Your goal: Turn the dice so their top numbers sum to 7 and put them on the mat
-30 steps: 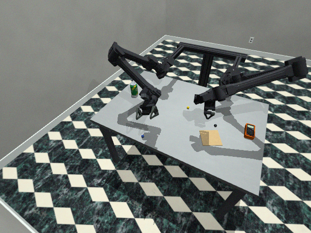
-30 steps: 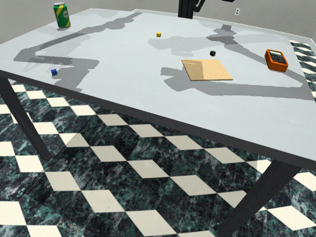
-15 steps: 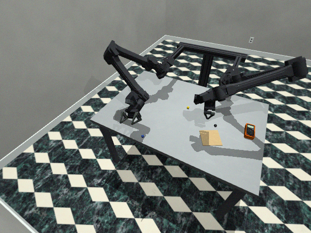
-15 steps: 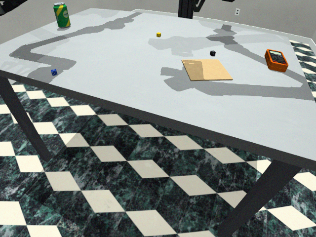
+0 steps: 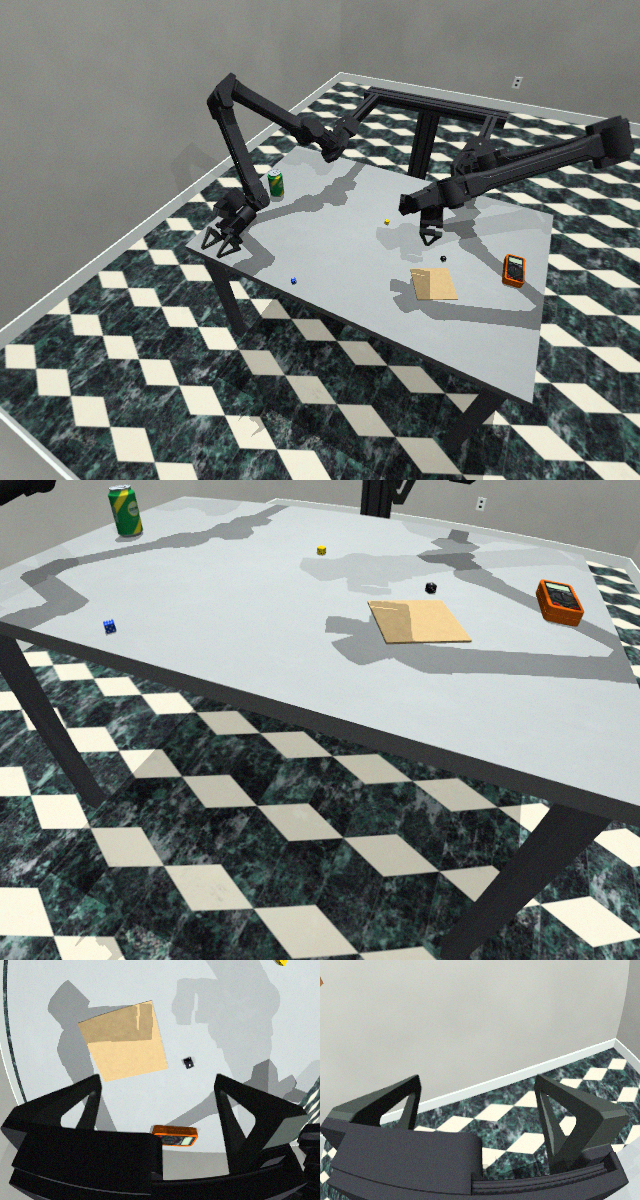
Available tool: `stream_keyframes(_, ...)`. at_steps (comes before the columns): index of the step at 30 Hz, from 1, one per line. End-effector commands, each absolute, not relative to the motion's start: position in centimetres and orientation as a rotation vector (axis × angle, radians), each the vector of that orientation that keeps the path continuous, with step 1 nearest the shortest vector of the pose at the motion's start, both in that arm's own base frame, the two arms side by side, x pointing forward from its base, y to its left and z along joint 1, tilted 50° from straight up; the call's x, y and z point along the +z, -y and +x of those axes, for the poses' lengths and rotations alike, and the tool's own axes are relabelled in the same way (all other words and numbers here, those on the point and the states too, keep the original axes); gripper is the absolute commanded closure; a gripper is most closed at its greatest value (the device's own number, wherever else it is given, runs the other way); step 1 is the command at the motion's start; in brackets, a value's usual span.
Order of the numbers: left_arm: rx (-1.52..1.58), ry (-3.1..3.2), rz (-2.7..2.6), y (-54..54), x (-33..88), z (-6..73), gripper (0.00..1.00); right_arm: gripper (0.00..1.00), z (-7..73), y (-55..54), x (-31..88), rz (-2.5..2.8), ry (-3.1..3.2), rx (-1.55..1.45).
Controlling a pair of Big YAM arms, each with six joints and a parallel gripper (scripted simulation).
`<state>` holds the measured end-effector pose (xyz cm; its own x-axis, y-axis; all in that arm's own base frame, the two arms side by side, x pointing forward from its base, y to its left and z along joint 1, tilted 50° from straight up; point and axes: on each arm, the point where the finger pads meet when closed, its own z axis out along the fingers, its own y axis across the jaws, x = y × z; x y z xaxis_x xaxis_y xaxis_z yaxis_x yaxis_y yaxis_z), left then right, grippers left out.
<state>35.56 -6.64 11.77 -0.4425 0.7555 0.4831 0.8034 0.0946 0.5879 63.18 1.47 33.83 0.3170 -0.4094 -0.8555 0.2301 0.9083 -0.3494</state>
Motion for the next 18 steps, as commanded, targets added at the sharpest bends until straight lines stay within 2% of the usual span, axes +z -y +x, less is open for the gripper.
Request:
stream_keyframes(1, -1.293, 2.285, -1.631, 6.8, 11.9, 35.6, 0.00, 0.00, 62.7, 5.4, 38.5, -0.085, -1.146, -0.480)
stream_keyframes(8, -1.293, 2.285, -1.631, 6.8, 11.9, 35.6, 0.00, 0.00, 58.3, 16.9, 44.6, 0.045, -1.128, -0.608)
stream_keyframes(10, -1.293, 2.285, -1.631, 6.8, 11.9, 35.6, 0.00, 0.00, 58.3, 16.9, 44.6, 0.045, -1.128, -0.608)
stream_keyframes(18, -1.293, 2.285, -1.631, 6.8, 11.9, 35.6, 0.00, 0.00, 49.2, 28.3, 51.7, 0.195, -1.089, -0.767)
